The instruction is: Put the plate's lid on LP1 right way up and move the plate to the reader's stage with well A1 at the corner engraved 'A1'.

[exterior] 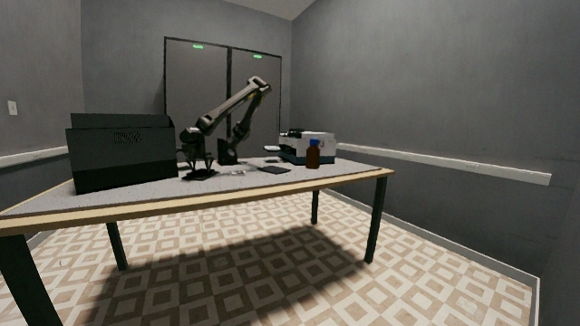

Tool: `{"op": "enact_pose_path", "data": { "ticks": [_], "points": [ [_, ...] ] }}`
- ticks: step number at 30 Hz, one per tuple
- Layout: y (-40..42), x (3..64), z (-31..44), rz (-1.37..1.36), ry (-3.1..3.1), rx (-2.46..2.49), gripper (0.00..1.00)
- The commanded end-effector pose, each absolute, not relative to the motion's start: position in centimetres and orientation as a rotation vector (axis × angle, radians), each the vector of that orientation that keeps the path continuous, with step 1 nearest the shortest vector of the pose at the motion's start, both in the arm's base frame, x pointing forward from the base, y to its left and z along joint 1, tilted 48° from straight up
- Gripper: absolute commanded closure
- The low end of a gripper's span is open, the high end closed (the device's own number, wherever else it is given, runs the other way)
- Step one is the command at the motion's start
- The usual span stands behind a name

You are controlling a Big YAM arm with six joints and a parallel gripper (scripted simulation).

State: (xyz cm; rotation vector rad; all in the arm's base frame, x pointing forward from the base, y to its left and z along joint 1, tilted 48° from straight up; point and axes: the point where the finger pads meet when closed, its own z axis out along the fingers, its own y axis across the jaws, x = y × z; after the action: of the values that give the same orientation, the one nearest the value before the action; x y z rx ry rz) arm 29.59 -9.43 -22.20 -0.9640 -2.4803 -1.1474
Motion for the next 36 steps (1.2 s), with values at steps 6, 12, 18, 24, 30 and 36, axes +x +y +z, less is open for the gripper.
{"op": "enact_pose_path", "data": {
  "ticks": [6,12,18,24,30,36],
  "points": [
    [-9.95,30.7,-22.58,-1.142,-2.507,-0.967,0.15],
    [-9.84,30.59,-22.59,-1.142,-2.504,-0.967,0.15],
    [-9.69,30.45,-22.6,-1.143,-2.5,-0.966,0.15],
    [-9.57,30.32,-22.62,-1.143,-2.497,-0.966,0.15],
    [-9.48,30.21,-22.59,-1.143,-2.494,-0.966,0.15],
    [-9.35,30.07,-22.6,-1.144,-2.49,-0.966,0.15]
  ]
}}
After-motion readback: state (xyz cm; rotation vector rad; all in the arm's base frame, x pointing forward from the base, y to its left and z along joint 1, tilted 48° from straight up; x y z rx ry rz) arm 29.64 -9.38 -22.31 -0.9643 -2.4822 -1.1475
